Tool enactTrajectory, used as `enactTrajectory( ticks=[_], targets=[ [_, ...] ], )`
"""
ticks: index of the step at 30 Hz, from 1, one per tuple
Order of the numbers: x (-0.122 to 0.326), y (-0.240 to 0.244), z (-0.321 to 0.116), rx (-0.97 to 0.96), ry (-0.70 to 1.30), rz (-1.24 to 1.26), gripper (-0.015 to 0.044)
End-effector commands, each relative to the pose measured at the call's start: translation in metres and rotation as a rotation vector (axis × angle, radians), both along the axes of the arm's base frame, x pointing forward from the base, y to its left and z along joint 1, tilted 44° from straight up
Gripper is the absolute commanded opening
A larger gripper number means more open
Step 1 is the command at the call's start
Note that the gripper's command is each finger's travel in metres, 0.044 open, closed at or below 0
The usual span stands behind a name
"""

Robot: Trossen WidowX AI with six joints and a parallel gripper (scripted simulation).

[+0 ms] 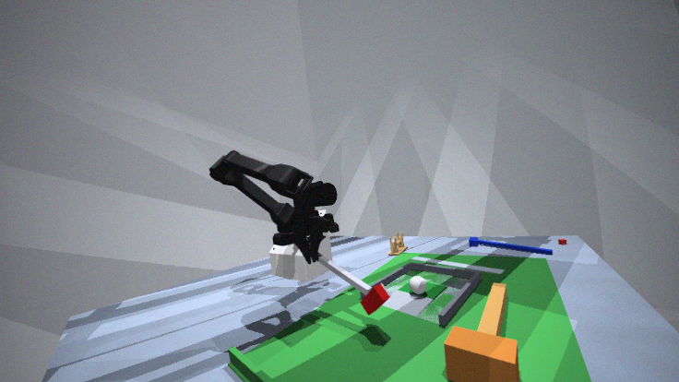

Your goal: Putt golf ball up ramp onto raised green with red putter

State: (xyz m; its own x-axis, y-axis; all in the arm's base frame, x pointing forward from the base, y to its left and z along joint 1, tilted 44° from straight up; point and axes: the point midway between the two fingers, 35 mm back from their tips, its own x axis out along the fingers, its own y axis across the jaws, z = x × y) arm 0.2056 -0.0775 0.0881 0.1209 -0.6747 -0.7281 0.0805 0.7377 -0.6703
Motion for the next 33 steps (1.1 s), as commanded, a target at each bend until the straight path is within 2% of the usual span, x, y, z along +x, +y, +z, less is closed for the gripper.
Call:
enactTrajectory(
  ticks=[1, 5, 33],
  targets=[
    [0.0012, 0.0123, 0.0169, -0.003, -0.022, 0.002, 0.0000],
    [-0.0016, 0.0196, 0.0261, -0.006, -0.023, 0.002, 0.0000],
    [-0.0027, 0.0159, 0.0185, -0.003, -0.005, 0.004, 0.0000]
  ],
)
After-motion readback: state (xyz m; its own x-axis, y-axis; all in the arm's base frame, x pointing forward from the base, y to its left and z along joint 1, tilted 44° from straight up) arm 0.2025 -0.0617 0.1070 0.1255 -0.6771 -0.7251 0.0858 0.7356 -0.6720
